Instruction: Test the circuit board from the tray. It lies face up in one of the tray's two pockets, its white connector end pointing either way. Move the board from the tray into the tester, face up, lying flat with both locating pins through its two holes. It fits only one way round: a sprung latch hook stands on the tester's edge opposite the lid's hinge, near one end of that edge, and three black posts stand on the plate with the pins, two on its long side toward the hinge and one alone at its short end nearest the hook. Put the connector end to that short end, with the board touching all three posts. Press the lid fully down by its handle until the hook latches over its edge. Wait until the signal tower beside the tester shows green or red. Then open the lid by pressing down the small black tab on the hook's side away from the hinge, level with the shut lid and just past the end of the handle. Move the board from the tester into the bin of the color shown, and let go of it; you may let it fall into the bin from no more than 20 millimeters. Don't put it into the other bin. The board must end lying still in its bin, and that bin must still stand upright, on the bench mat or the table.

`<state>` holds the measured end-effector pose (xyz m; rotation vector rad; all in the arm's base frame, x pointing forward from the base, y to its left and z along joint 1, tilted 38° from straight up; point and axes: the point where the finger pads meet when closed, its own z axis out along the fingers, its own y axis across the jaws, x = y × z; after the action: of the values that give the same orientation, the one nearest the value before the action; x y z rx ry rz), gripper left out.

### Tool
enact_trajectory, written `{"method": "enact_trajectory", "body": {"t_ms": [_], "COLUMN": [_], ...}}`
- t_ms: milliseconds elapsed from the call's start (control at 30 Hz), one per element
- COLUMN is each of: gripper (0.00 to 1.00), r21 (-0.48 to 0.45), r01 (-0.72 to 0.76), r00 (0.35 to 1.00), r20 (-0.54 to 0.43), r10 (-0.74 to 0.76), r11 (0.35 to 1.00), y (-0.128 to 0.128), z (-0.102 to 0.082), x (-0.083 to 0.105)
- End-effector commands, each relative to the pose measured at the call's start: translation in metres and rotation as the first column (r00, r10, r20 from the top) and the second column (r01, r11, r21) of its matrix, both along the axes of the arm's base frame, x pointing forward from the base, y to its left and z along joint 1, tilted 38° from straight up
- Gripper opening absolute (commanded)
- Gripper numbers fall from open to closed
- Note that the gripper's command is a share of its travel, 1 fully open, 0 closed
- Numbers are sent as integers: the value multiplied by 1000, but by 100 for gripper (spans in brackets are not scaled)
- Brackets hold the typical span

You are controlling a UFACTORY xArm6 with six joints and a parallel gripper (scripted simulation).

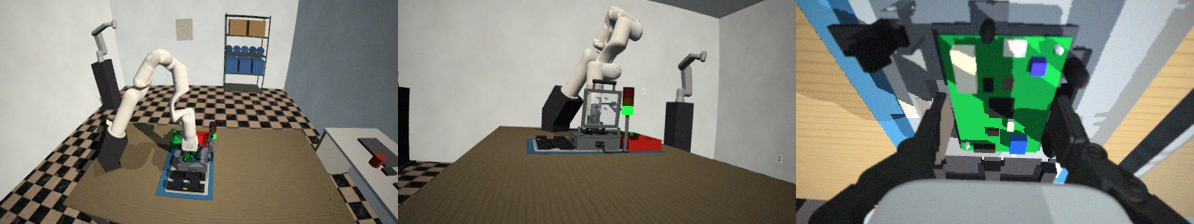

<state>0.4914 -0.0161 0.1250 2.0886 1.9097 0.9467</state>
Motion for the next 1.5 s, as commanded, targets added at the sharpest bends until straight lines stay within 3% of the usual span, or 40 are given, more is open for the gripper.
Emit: {"method": "enact_trajectory", "body": {"t_ms": [0, 67, 500, 533, 1467], "gripper": [89, 85, 85, 81, 79], "r21": [0, 0, 0, 0, 0], "r01": [1, 1, 1, 1, 1], "r00": [1000, 1000, 1000, 1000, 1000], "r20": [2, 2, 2, 2, 2], "r10": [-1, -1, -1, -1, -1], "r11": [1000, 1000, 1000, 1000, 1000], "y": [0, 0, 0, 0, 0], "z": [1, 1, 1, 1, 1], "x": [1, 1, 1, 1, 1]}}
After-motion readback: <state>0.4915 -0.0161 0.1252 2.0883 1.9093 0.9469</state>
